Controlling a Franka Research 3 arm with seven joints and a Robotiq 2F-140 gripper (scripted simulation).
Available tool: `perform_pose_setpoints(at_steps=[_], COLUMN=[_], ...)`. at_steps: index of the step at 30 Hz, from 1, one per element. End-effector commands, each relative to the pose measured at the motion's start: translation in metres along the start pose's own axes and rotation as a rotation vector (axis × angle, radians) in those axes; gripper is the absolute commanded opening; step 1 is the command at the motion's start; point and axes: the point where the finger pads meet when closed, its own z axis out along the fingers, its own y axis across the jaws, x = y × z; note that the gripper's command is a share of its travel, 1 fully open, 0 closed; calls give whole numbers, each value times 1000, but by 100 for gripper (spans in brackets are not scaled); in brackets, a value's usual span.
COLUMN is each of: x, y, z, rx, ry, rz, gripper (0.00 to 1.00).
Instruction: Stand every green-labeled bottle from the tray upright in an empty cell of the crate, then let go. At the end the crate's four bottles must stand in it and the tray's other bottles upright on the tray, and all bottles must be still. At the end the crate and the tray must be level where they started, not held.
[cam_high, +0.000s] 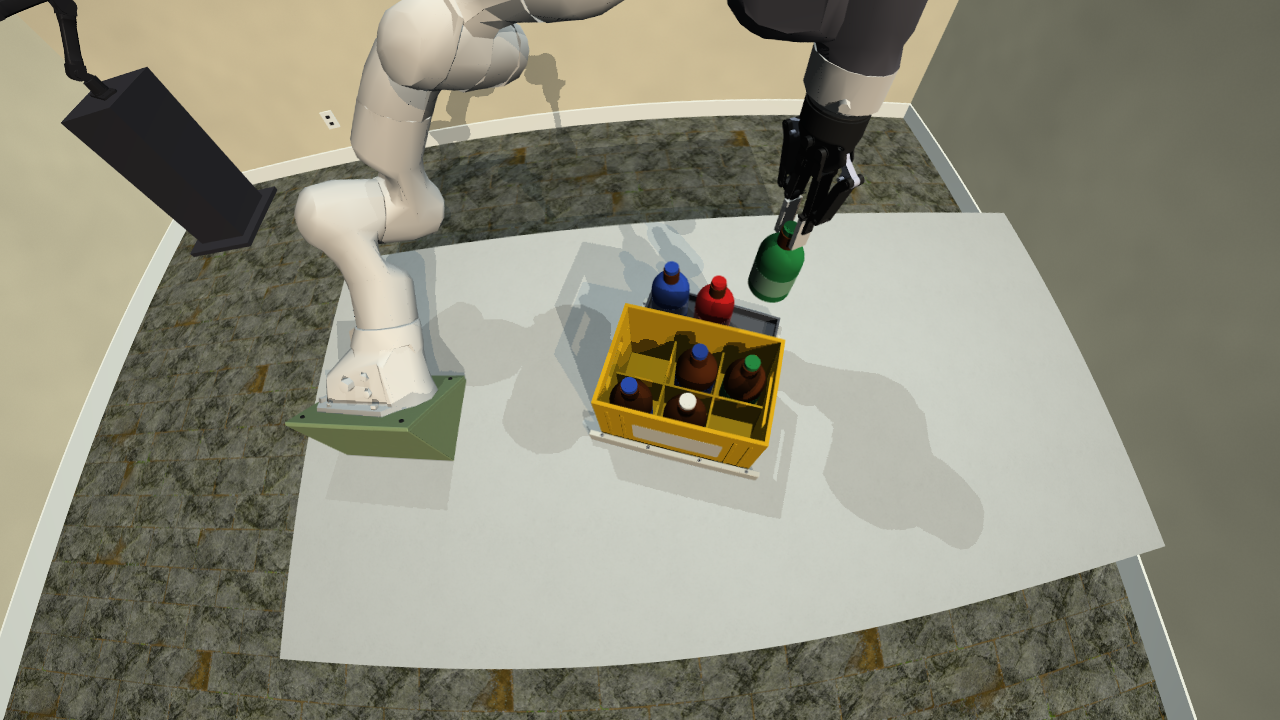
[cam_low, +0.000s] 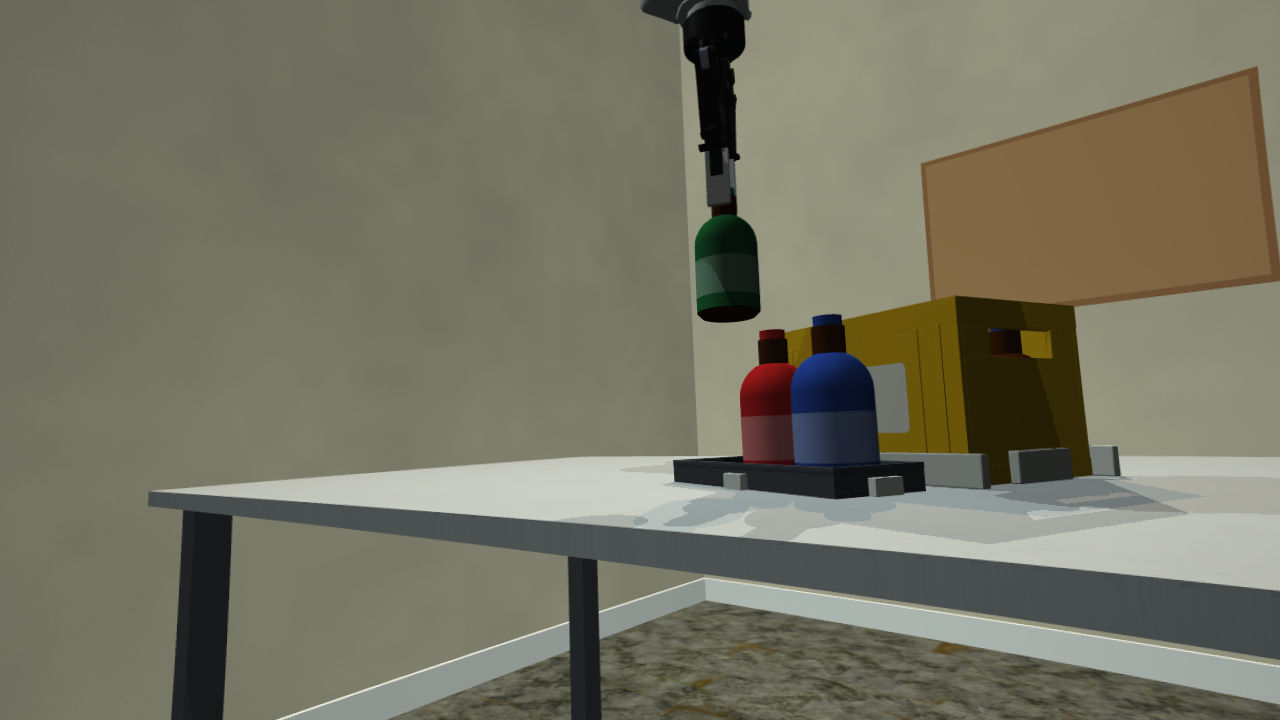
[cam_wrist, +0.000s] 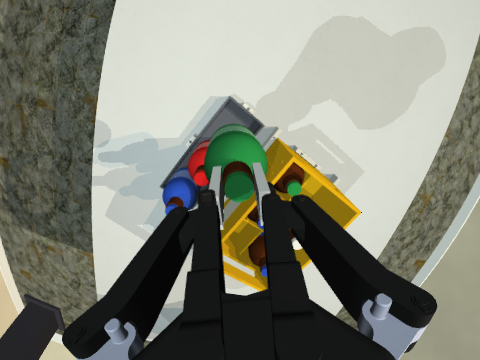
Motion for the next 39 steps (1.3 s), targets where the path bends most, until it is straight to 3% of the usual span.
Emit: perform_pose_setpoints(at_steps=[1, 19, 39], x=[-4, -18, -50], y=[7, 22, 56], z=[-7, -7, -7], rx=[-14, -14, -14], ry=[6, 6, 6], rz=[0, 0, 0], gripper=[0, 0, 0])
